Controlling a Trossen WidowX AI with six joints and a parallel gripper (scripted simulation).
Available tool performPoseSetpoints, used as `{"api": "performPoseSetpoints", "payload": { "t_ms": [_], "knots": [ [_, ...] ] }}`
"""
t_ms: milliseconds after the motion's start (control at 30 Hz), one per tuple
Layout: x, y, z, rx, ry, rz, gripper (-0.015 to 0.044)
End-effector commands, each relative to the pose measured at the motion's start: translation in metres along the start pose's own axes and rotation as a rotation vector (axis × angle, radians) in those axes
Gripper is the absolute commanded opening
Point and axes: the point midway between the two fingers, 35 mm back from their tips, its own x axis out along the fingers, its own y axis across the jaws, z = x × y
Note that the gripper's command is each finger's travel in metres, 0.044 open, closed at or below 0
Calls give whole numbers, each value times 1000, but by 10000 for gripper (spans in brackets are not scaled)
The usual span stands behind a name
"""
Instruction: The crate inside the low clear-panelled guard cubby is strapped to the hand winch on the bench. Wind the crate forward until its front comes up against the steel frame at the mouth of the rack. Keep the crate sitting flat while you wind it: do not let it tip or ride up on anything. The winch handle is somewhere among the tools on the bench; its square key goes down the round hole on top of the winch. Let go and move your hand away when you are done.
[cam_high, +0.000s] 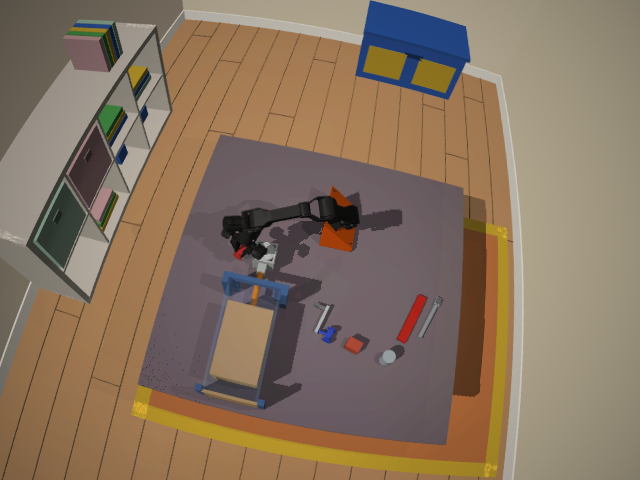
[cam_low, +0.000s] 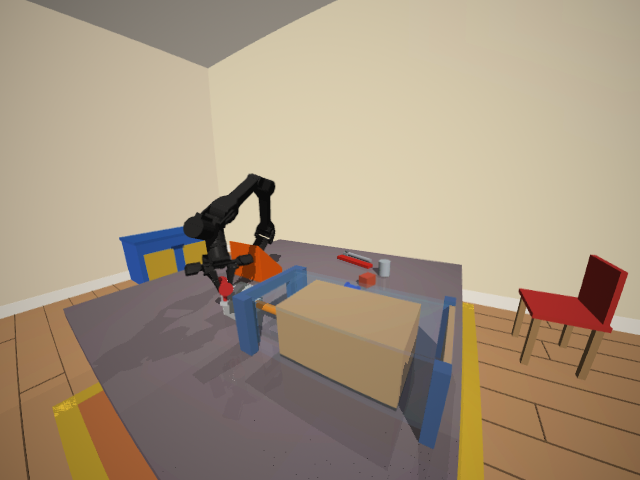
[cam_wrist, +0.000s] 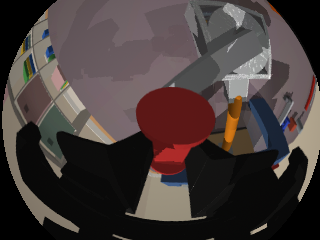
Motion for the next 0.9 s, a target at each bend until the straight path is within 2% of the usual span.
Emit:
{"api": "performPoseSetpoints", "payload": {
  "t_ms": [0, 867],
  "knots": [
    [7, -27, -13, -27, 10, -57, 0],
    [10, -60, -19, -26, 10, -60, 0]
  ]
}}
